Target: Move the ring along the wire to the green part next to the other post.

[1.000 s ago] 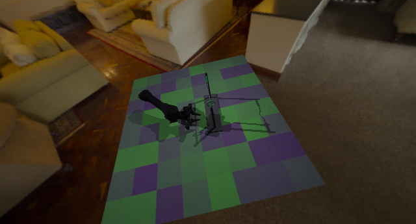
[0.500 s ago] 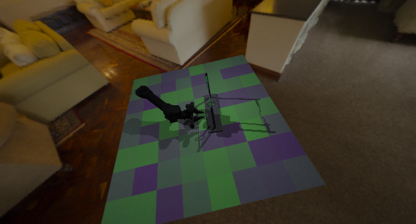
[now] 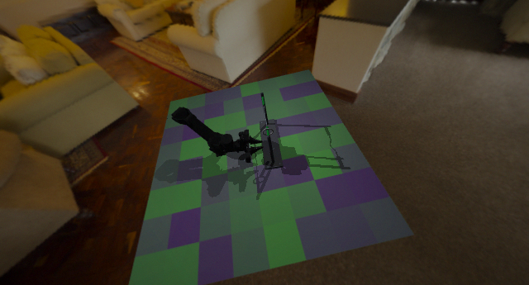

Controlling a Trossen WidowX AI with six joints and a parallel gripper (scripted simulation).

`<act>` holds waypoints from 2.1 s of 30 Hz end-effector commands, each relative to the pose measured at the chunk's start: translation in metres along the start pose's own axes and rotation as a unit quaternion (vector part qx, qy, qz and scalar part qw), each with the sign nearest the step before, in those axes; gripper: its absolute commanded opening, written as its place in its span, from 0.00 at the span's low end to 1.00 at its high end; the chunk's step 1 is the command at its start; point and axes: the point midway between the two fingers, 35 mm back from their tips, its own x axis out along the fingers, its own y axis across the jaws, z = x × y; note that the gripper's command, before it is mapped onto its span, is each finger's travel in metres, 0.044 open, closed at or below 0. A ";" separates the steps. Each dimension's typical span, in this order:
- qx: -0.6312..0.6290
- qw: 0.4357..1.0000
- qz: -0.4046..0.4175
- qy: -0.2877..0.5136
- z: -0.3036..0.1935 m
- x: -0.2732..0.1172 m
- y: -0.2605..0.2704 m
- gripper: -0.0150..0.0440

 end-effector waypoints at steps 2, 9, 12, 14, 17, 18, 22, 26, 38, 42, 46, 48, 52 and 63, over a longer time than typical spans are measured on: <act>-0.001 1.000 -0.002 0.000 0.001 0.007 -0.002 0.53; -0.001 1.000 -0.002 0.000 0.003 0.016 -0.003 0.53; -0.001 1.000 -0.002 0.000 0.003 0.021 -0.003 0.53; -0.001 1.000 -0.002 0.000 0.004 0.024 -0.004 0.53; -0.001 1.000 -0.002 0.000 0.004 0.028 -0.004 0.53; -0.001 1.000 -0.002 0.000 0.004 0.030 -0.004 0.53; -0.001 1.000 -0.002 0.000 0.004 0.036 -0.004 0.53; -0.001 1.000 -0.002 -0.001 0.004 0.042 -0.004 0.53; -0.001 1.000 -0.002 -0.002 0.002 0.060 -0.003 0.53; -0.001 1.000 -0.002 -0.002 0.001 0.067 -0.002 0.53; -0.001 1.000 -0.002 -0.002 0.000 0.072 -0.001 0.53; -0.001 1.000 -0.002 -0.002 0.000 0.072 -0.001 0.53; -0.001 1.000 -0.002 -0.002 0.000 0.072 -0.001 0.53; -0.001 1.000 -0.002 -0.002 0.000 0.072 -0.001 0.53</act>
